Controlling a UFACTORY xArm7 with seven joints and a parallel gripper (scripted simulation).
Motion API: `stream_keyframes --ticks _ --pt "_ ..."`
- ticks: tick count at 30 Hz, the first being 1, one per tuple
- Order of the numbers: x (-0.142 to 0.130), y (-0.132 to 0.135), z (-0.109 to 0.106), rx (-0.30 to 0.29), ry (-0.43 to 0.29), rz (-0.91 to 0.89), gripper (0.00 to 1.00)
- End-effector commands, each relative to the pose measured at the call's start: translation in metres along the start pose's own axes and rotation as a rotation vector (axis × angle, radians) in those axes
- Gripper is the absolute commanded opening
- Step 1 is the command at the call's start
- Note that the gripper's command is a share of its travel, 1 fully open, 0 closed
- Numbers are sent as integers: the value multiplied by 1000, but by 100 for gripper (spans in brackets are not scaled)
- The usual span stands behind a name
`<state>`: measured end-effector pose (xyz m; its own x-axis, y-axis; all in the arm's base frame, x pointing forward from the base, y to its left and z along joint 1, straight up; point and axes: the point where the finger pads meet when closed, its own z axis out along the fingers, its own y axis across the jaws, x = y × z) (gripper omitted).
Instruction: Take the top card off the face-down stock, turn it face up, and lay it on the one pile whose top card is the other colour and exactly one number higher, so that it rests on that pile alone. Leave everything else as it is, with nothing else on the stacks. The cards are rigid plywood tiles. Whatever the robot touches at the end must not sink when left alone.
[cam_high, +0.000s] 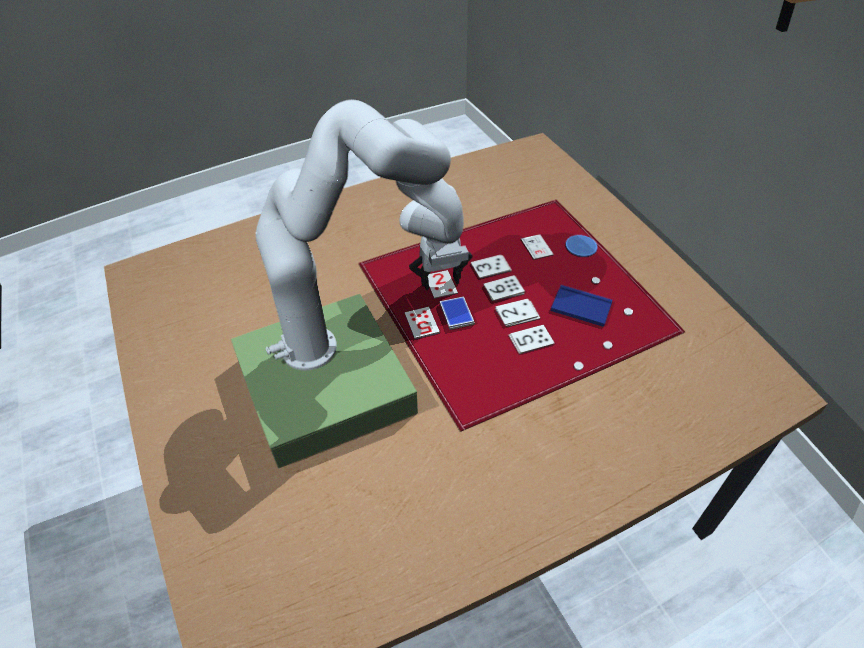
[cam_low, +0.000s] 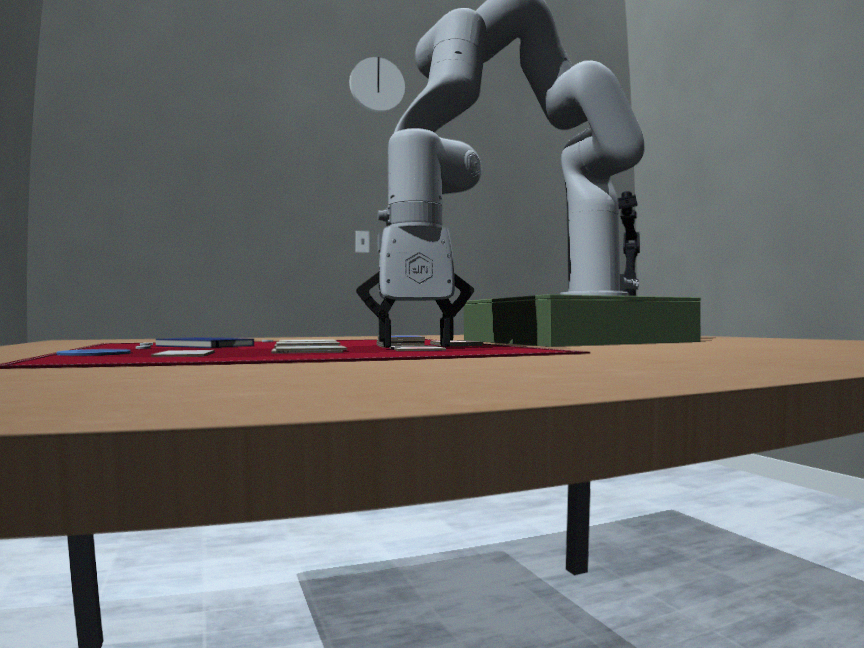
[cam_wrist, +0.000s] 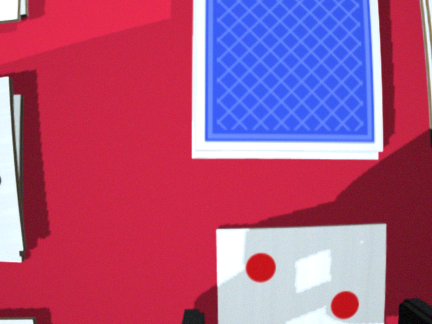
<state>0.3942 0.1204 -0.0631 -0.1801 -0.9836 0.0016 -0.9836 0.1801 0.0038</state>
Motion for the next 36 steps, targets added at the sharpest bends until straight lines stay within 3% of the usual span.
stream_keyframes --ticks 1,17,18,36 --pt "-1 -1 -1 4 -1 0 87" --pt "-1 -1 -1 4 -1 0 87" --pt "-1 -1 -1 4 -1 0 74" --pt "-1 -1 -1 4 -1 0 74"
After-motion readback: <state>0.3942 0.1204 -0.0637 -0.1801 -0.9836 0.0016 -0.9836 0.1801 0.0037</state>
